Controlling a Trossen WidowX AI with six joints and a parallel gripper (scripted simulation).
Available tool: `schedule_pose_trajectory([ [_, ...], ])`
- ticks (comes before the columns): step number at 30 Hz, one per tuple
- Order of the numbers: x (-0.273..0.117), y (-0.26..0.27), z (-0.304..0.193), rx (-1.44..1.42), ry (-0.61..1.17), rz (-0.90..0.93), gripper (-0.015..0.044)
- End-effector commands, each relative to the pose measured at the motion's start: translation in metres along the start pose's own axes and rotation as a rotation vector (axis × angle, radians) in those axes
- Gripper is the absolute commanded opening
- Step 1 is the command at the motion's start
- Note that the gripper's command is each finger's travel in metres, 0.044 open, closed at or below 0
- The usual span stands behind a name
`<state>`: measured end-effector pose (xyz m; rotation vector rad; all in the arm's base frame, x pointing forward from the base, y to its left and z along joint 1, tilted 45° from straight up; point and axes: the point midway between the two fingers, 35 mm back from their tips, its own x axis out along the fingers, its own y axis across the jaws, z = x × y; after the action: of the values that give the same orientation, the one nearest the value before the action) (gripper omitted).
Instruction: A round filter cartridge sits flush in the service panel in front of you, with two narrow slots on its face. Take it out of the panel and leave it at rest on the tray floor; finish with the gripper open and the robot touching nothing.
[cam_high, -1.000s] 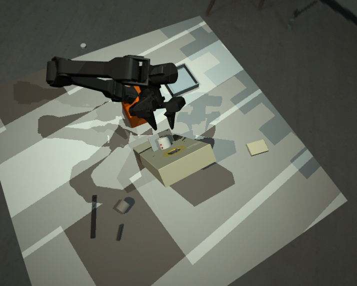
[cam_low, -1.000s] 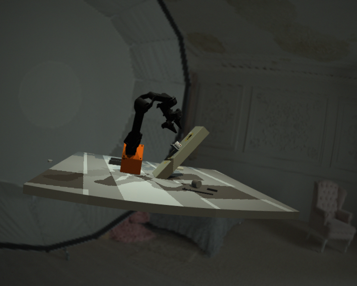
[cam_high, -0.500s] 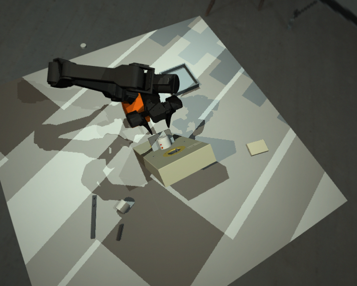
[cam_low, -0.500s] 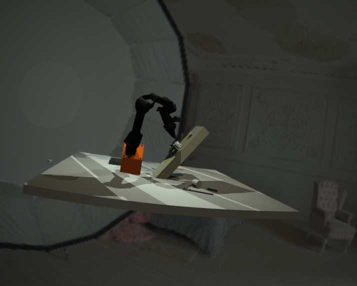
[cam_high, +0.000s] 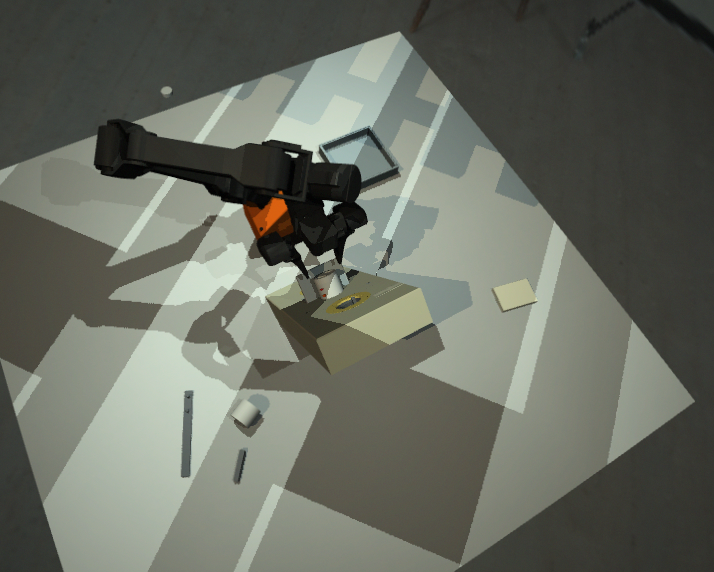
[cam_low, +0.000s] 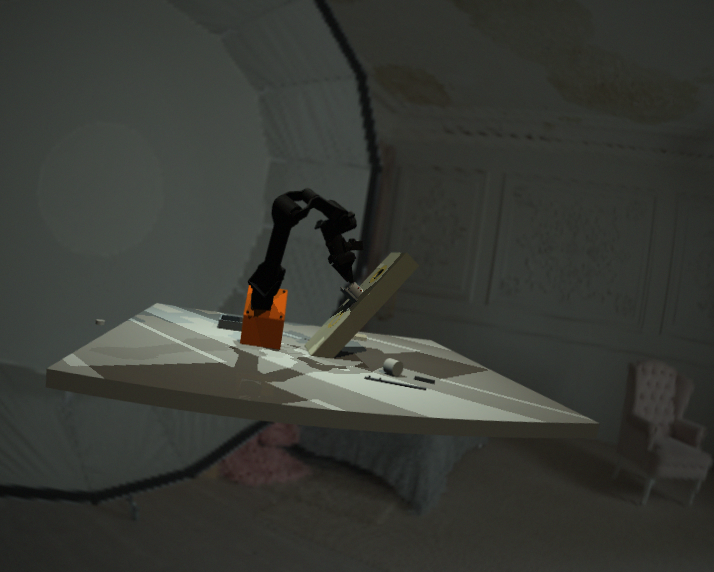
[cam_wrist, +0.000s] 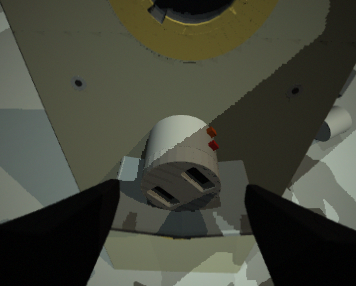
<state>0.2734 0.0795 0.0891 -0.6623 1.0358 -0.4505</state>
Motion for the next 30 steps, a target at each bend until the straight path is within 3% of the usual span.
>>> schedule_pose_trajectory([
  [1,0.008,0.000,-0.002,-0.008,0.004,-0.002,0.0305],
  [18,0.031,-0.002,-0.002,-0.008,0.002,-0.006,0.0305],
  [20,0.028,-0.001,-0.001,0.001,0.002,0.000,0.0252],
  [30,0.028,-0.001,-0.001,0.001,0.002,0.000,0.0186],
])
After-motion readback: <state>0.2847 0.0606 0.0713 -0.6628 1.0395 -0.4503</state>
